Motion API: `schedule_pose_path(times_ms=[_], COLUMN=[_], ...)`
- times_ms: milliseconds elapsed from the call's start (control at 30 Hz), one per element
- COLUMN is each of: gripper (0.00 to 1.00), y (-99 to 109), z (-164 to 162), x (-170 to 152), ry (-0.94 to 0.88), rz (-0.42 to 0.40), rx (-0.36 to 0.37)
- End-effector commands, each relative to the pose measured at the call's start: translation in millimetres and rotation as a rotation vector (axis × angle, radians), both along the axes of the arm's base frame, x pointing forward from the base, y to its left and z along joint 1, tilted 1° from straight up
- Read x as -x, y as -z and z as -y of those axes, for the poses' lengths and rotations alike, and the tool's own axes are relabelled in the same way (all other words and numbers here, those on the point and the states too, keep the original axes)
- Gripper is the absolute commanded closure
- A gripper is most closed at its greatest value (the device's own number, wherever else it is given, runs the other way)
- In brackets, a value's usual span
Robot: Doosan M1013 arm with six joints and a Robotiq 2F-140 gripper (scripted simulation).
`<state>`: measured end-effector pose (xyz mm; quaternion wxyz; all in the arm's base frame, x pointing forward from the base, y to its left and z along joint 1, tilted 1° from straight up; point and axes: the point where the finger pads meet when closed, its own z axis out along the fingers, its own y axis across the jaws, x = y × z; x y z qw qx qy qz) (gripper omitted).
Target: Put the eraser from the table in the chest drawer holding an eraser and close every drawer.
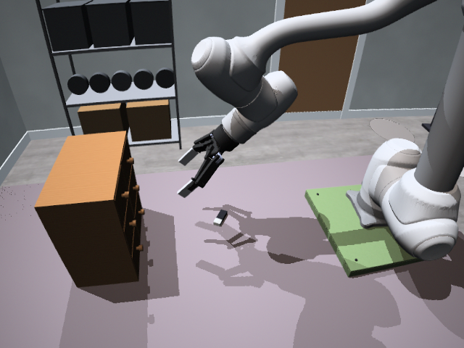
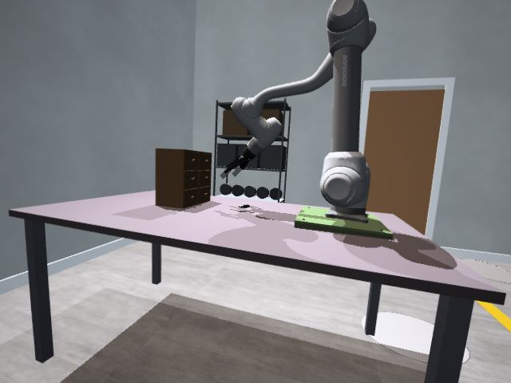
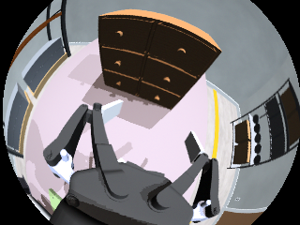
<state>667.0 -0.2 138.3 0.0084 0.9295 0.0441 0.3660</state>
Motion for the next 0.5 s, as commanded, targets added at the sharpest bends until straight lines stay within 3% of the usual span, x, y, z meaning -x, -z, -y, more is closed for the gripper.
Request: schedule_pose_path(times_ms=[0, 467], gripper=[0.00, 0.00], y=[7.6, 17.4], z=[-1.0, -2.1], x=[-7.3, -16.8], ry=[-0.065, -0.054], rz=[0.262, 0.265], rx=[-0.072, -0.073])
